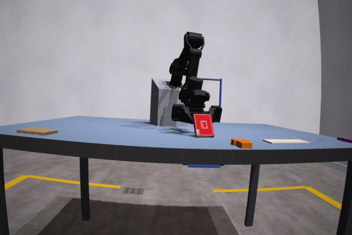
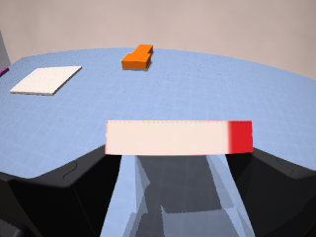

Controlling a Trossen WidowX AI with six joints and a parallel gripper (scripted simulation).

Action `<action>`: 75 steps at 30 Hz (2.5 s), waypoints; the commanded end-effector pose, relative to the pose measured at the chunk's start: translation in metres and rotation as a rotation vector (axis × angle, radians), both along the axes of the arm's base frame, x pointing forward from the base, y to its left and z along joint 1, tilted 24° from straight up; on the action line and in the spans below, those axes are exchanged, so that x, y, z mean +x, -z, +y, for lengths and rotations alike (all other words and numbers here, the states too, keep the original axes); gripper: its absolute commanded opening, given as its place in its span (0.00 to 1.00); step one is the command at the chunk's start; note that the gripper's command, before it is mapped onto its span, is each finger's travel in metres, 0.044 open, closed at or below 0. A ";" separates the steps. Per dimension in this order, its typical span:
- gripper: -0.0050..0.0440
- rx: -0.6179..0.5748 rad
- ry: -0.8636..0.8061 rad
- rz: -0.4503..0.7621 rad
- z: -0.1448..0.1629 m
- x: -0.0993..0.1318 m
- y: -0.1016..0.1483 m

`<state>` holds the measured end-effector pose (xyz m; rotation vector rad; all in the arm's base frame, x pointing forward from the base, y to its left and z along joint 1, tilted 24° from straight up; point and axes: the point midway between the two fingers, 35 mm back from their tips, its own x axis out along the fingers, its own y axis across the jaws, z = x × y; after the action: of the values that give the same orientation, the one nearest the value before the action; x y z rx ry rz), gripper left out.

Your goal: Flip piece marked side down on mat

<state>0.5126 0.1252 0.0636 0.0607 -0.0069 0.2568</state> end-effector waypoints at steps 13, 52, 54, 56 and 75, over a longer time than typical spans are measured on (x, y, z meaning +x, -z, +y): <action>0.10 -0.007 -0.001 0.022 0.000 -0.001 0.009; 0.10 -0.002 0.000 0.005 0.001 0.002 0.006; 0.10 -0.003 -0.001 0.010 0.001 0.001 0.007; 0.10 -0.005 -0.001 0.015 0.001 0.000 0.009; 0.10 -0.006 -0.001 0.020 0.001 0.000 0.013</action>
<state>0.5130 0.1256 0.0591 0.0606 -0.0063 0.2574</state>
